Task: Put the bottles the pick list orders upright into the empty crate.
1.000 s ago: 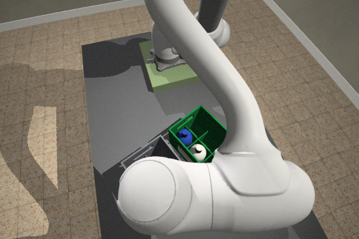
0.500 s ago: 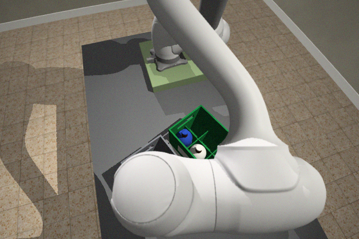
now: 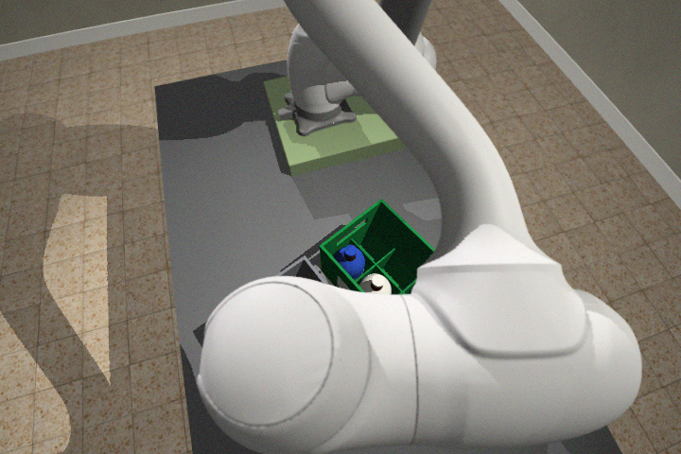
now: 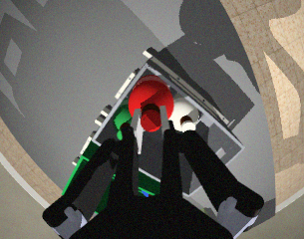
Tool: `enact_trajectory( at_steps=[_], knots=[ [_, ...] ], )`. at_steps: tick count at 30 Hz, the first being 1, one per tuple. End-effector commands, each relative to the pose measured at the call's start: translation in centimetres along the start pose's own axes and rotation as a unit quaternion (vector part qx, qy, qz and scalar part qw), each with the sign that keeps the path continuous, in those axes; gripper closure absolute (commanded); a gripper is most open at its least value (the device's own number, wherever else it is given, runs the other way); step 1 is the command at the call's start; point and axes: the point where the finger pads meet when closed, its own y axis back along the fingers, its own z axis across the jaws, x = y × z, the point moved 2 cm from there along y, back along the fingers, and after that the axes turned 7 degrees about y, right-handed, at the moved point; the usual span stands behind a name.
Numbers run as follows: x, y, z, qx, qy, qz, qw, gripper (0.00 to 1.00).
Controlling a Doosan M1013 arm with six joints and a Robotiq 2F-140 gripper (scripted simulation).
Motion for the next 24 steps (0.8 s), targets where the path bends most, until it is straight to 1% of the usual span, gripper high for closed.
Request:
enact_trajectory(
  at_steps=[1,3,18,20,24],
  knots=[
    [0.0,0.4,0.0,0.0,0.0,0.0,1.0,1.0],
    [0.0,0.4,0.0,0.0,0.0,0.0,1.0,1.0],
    [0.0,2.9,0.0,0.0,0.0,0.0,1.0,1.0],
    [0.0,2.9,0.0,0.0,0.0,0.0,1.0,1.0],
    [0.0,3.6,0.0,0.0,0.0,0.0,1.0,1.0]
  ],
)
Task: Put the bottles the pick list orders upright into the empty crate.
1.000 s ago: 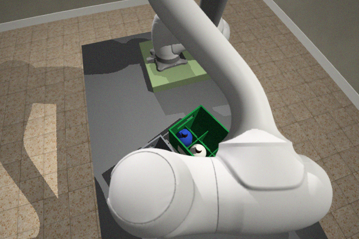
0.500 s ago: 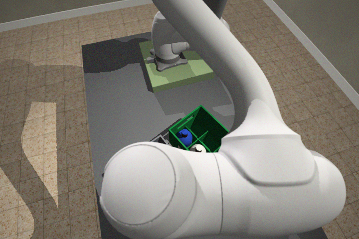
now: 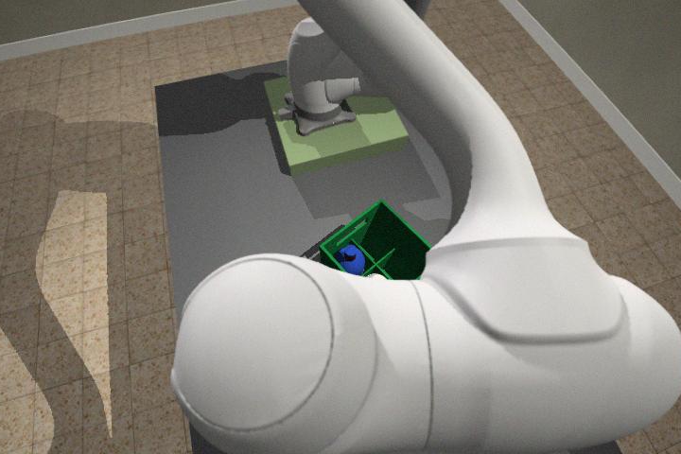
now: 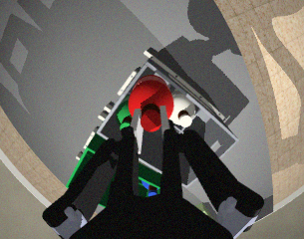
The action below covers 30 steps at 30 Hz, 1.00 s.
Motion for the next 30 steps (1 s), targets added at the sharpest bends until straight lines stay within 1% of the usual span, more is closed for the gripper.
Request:
enact_trajectory(
  at_steps=[1,28,30],
  knots=[
    [0.0,0.4,0.0,0.0,0.0,0.0,1.0,1.0],
    [0.0,4.6,0.0,0.0,0.0,0.0,1.0,1.0],
    [0.0,4.6,0.0,0.0,0.0,0.0,1.0,1.0]
  ],
)
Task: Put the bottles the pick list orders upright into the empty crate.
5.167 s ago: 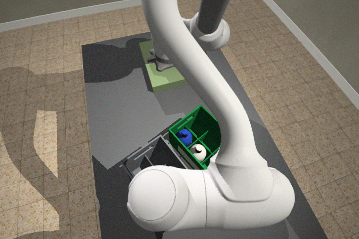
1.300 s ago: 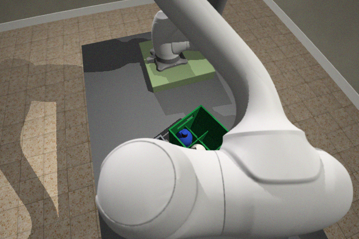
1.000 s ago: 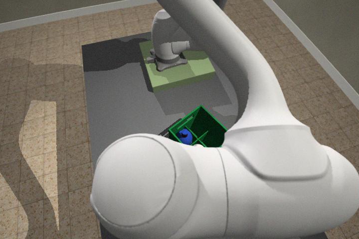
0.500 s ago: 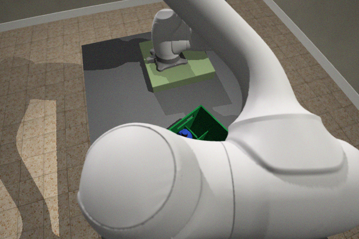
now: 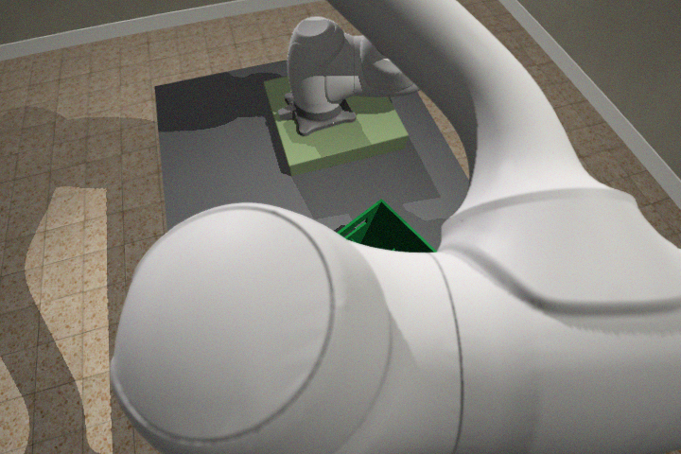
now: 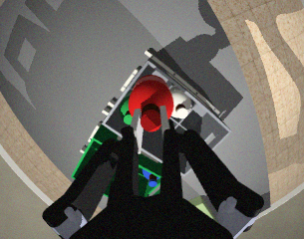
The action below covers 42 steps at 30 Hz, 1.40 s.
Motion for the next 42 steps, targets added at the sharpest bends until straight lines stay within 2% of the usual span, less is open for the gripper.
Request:
enact_trajectory(
  at_steps=[1,6,42],
  knots=[
    [0.0,0.1,0.0,0.0,0.0,0.0,1.0,1.0],
    [0.0,0.1,0.0,0.0,0.0,0.0,1.0,1.0],
    [-4.0,0.1,-5.0,0.0,0.0,0.0,1.0,1.0]
  ],
)
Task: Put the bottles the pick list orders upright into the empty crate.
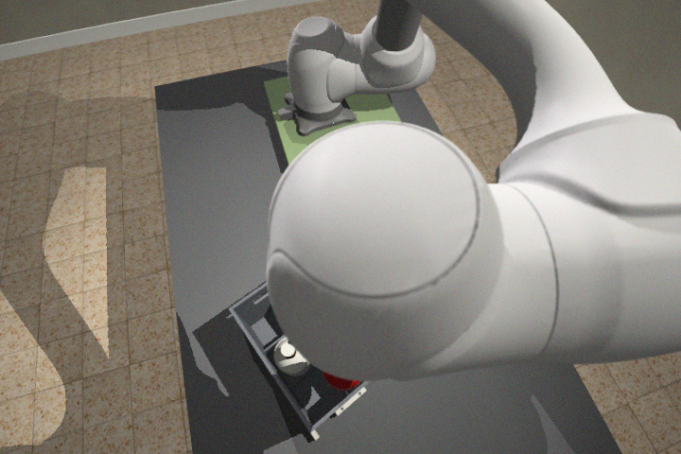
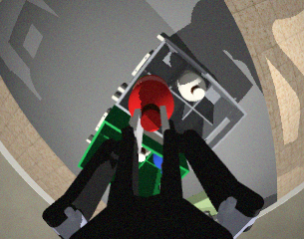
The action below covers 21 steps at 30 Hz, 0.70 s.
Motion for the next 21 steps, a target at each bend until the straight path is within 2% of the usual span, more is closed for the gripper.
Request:
enact_trajectory(
  at_steps=[1,21],
  knots=[
    [-0.3,0.0,-0.4,0.0,0.0,0.0,1.0,1.0],
    [-2.5,0.0,-3.2,0.0,0.0,0.0,1.0,1.0]
  ],
)
